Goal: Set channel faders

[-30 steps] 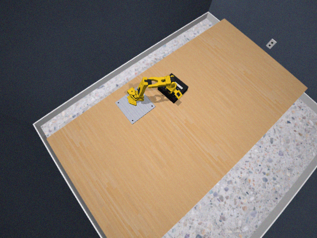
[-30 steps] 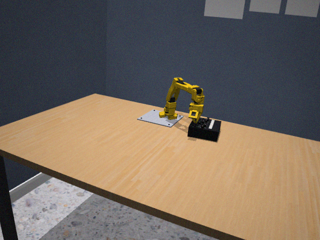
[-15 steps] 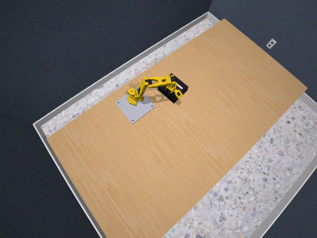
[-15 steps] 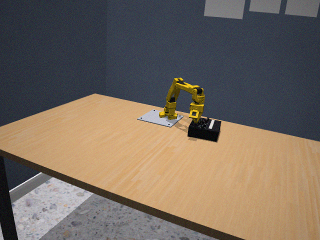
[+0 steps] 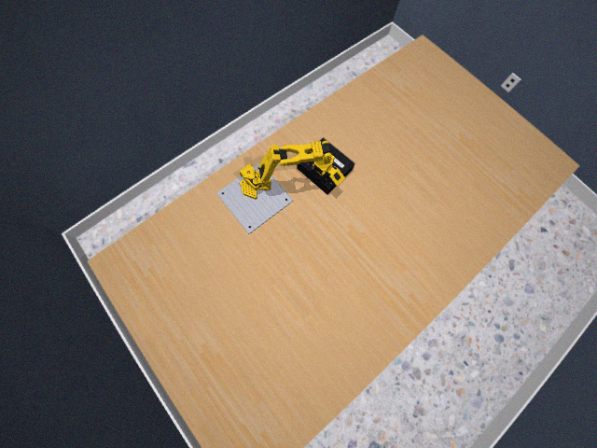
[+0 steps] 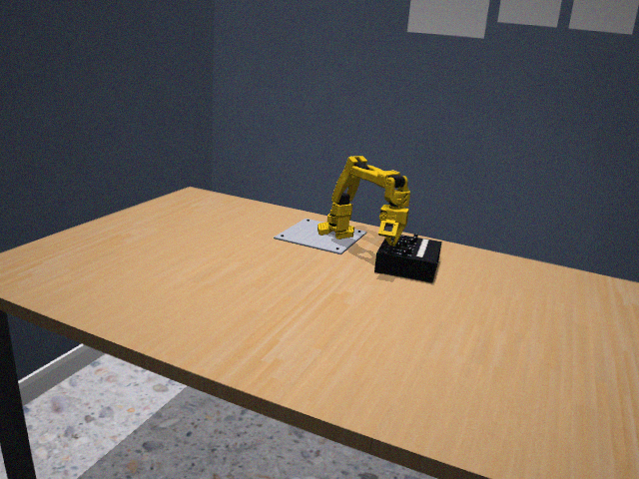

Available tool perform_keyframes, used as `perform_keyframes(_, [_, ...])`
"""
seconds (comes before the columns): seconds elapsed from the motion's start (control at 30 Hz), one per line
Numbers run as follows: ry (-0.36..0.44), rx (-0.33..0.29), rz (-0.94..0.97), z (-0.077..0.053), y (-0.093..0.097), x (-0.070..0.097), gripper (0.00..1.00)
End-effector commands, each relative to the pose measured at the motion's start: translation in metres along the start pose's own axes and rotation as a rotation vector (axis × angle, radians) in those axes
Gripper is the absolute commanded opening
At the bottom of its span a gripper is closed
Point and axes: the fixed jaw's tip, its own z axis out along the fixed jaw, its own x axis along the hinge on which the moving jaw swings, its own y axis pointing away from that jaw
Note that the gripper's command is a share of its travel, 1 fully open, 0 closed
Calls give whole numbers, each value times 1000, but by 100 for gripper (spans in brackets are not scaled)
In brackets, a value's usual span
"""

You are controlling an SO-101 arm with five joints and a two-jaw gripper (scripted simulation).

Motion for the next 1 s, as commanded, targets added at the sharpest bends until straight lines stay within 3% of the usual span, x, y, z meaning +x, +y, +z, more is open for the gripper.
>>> perform_keyframes(0.0, [13,15,3,3,1,2,0])
perform_keyframes(0.97, [13,15,3,3,6,2,0])
